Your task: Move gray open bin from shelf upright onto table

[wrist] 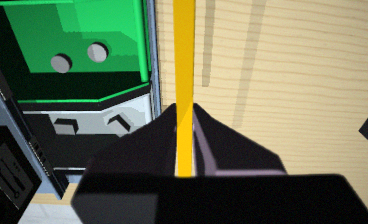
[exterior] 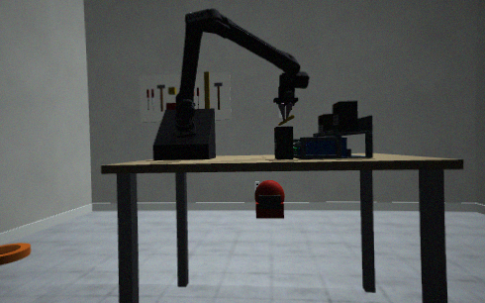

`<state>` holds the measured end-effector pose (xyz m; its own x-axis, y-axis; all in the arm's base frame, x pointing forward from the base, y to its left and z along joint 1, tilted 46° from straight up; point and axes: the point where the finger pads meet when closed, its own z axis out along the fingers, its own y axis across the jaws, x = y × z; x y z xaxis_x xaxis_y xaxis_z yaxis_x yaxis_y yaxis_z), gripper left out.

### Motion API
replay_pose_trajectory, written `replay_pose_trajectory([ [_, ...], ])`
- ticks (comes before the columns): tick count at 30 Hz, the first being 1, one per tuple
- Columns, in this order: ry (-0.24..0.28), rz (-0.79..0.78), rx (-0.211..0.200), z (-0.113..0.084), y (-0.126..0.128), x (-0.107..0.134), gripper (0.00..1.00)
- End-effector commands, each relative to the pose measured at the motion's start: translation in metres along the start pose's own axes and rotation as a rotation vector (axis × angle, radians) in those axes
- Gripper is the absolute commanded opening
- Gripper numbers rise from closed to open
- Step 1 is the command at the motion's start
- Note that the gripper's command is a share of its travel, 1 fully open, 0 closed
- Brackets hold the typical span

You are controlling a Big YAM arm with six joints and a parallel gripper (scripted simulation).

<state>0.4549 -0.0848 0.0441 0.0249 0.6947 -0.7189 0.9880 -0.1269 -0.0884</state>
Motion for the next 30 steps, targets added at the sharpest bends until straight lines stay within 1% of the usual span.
replay_pose_trajectory([
  [1,0.012,0.028,-0.064,-0.028,0.003,-0.002,0.0],
  [2,0.012,0.028,-0.064,-0.028,0.003,-0.002,0.0],
  [3,0.022,0.06,-0.097,-0.04,0.018,-0.009,0.0],
  [4,0.014,0.039,-0.075,-0.03,0.004,-0.003,0.0],
  [6,0.009,0.023,-0.059,-0.027,-0.006,-0.003,0.0],
  [10,0.013,0.031,-0.067,-0.026,-0.014,-0.002,0.0],
  [17,0.013,0.029,-0.063,-0.025,-0.036,-0.002,0.0],
  [19,0.013,0.029,-0.063,-0.025,-0.036,-0.002,0.0],
  [20,0.017,0.044,-0.079,-0.031,-0.03,-0.005,0.0],
  [21,0.013,0.031,-0.066,-0.024,-0.042,-0.001,0.0],
  [23,0.01,0.022,-0.056,-0.024,-0.051,-0.002,0.0],
  [30,0.013,0.028,-0.061,-0.022,-0.075,-0.001,0.0],
])
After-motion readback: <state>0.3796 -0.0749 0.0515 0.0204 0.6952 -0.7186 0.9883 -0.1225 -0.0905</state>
